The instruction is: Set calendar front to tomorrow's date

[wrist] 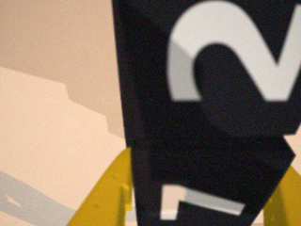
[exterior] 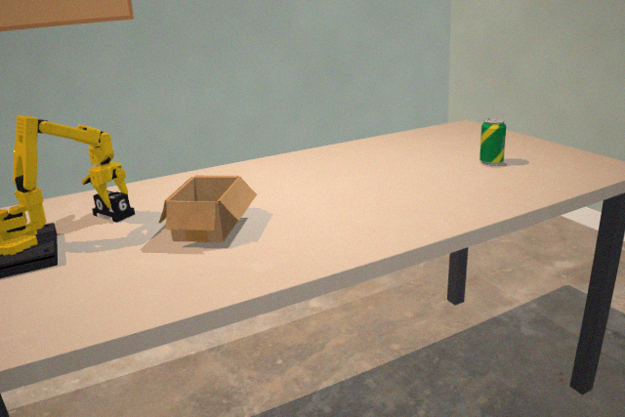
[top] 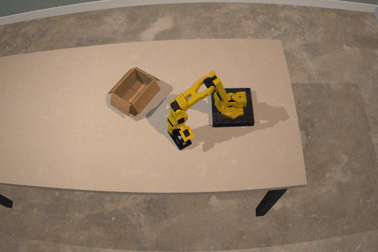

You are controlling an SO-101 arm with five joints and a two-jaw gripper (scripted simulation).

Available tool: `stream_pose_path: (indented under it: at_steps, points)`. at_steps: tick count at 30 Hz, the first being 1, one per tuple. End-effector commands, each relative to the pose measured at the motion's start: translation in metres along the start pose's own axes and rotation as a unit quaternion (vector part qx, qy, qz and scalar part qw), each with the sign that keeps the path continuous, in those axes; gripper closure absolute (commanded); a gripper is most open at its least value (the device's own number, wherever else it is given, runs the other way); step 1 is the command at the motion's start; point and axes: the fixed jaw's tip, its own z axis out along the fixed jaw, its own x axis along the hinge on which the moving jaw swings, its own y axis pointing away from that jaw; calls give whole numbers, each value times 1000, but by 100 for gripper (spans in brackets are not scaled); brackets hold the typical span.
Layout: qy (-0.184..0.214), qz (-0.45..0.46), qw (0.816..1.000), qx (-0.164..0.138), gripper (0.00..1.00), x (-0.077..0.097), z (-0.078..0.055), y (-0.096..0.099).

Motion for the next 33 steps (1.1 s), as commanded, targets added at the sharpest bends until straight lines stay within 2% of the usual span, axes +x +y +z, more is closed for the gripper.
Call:
stream_pose_path:
  at_steps: [1, 33]
  points:
    - [-1, 7, 1000, 0, 100, 1, -2, -1]
    - [-1, 7, 1000, 0, 100, 1, -7, -2]
